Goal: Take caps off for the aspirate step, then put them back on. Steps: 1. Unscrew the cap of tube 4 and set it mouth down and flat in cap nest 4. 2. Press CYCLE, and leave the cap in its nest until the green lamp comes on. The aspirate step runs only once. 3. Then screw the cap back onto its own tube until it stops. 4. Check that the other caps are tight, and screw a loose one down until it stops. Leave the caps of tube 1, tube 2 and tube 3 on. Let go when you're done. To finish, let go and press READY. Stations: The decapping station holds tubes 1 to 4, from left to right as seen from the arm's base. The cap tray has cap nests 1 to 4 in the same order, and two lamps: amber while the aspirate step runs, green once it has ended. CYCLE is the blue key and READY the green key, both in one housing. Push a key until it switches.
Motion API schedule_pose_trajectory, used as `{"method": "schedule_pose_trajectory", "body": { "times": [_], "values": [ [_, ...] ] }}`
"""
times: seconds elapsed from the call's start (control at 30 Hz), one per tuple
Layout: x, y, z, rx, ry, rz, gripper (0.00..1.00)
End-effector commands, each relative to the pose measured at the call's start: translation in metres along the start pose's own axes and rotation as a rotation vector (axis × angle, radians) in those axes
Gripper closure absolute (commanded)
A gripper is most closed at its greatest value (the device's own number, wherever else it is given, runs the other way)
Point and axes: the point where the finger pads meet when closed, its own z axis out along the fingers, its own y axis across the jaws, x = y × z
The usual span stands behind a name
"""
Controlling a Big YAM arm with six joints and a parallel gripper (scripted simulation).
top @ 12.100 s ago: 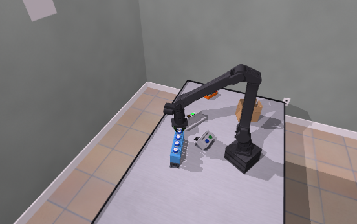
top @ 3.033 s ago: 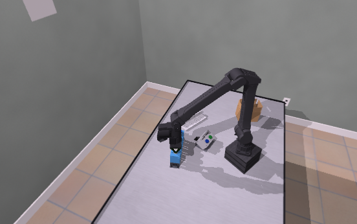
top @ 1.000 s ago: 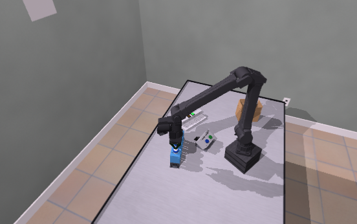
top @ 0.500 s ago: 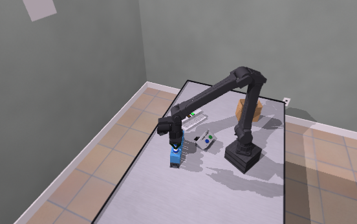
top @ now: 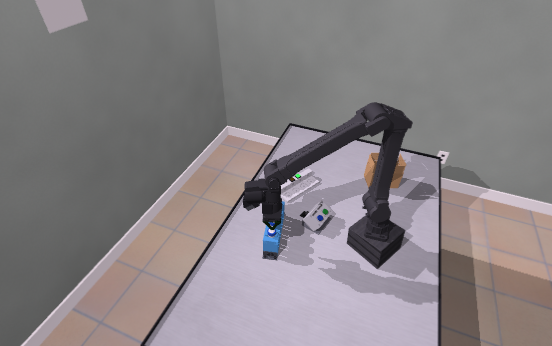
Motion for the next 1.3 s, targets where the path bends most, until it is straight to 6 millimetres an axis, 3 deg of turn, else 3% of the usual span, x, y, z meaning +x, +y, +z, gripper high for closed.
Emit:
{"method": "schedule_pose_trajectory", "body": {
  "times": [0.0, 0.1, 0.6, 0.67, 1.07, 1.17, 1.2, 1.27],
  "values": [
    [0.003, -0.032, -0.01, -0.004, -0.01, -0.252, 0.51],
    [0.004, -0.051, -0.01, -0.003, -0.014, -0.283, 0.51],
    [0.005, -0.041, -0.011, -0.003, -0.012, -0.307, 0.51],
    [0.002, -0.039, 0.008, -0.004, -0.001, -0.307, 0.51],
    [0.003, -0.046, 0.039, -0.003, 0.001, -0.29, 0.51],
    [0.003, -0.046, 0.039, -0.003, 0.001, -0.29, 0.51],
    [-0.008, -0.044, 0.024, 0.001, -0.03, -0.283, 0.51],
    [-0.008, -0.044, 0.023, 0.002, -0.03, -0.283, 0.51]
  ]
}}
